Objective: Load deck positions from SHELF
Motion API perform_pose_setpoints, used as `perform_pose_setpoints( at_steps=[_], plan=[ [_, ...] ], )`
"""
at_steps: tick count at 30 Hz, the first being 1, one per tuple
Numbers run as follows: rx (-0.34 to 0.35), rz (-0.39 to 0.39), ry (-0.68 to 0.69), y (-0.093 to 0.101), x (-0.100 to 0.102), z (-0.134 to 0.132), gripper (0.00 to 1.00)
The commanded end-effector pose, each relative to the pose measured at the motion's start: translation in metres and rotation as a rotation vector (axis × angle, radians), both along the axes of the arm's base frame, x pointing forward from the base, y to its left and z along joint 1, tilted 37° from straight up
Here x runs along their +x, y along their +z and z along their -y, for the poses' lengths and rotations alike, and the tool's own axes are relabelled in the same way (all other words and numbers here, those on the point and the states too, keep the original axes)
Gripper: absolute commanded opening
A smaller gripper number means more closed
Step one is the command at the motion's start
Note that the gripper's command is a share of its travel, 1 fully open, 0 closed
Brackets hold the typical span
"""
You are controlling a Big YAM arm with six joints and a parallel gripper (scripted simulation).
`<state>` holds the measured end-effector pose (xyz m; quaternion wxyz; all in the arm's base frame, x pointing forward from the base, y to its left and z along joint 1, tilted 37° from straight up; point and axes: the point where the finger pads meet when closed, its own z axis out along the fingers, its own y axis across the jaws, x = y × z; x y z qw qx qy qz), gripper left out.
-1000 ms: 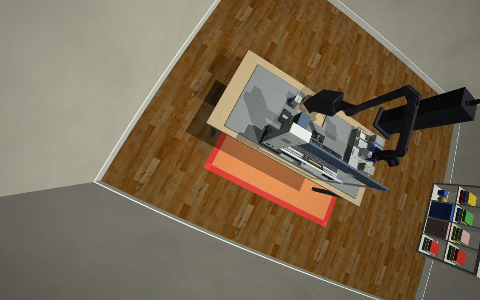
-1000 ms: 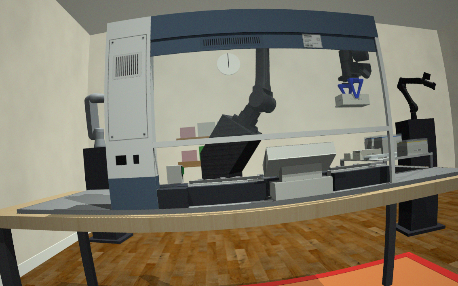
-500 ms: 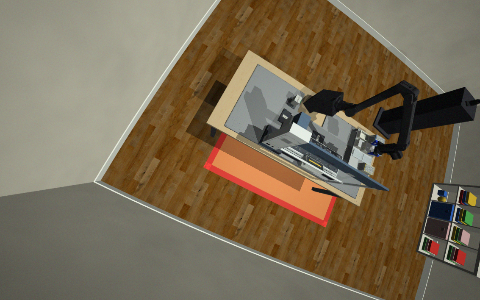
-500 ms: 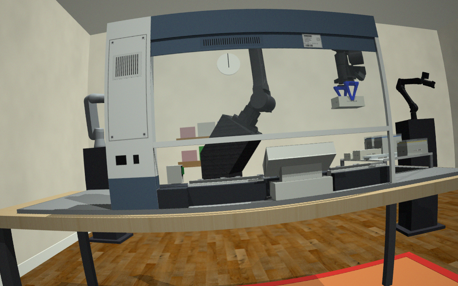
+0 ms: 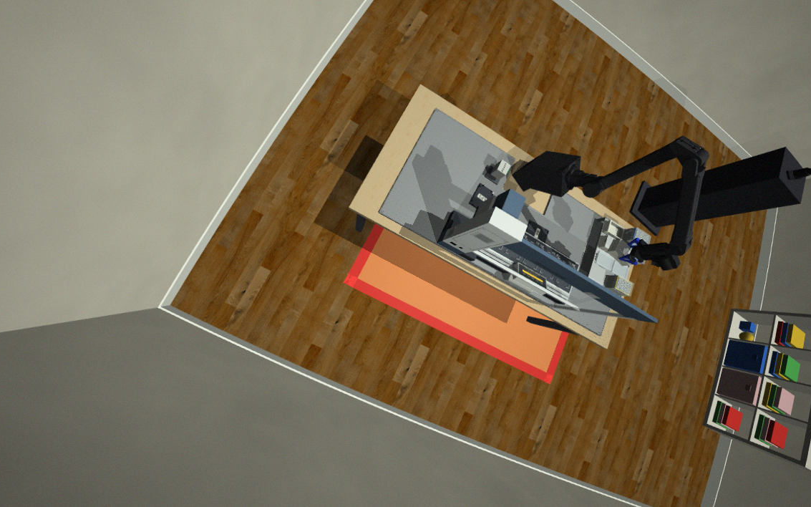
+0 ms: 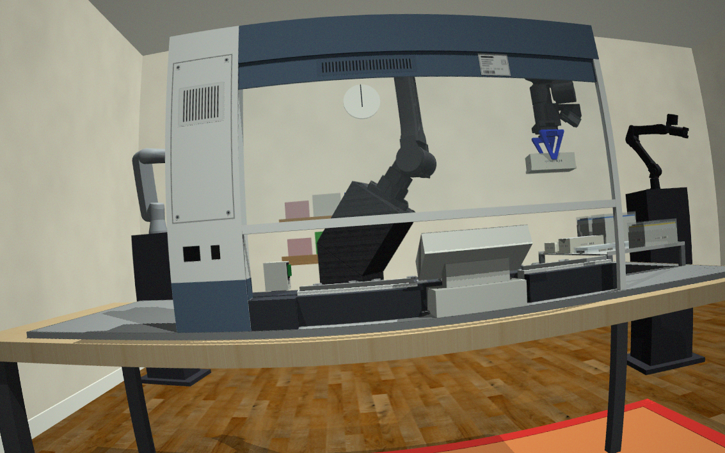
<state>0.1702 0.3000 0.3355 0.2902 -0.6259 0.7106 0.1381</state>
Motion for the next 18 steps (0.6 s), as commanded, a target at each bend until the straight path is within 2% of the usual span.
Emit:
perform_pose_setpoints(
  at_steps=[1, 6, 18],
  plan=[
    [0.07, -0.037, -0.086, 0.0236, 0.0, -0.0012, 0.0],
    [0.085, -0.071, -0.133, 0.0236, 0.0, -0.0012, 0.0],
    [0.145, -0.209, -0.32, 0.0236, 0.0001, -0.0011, 0.0]
  ],
)
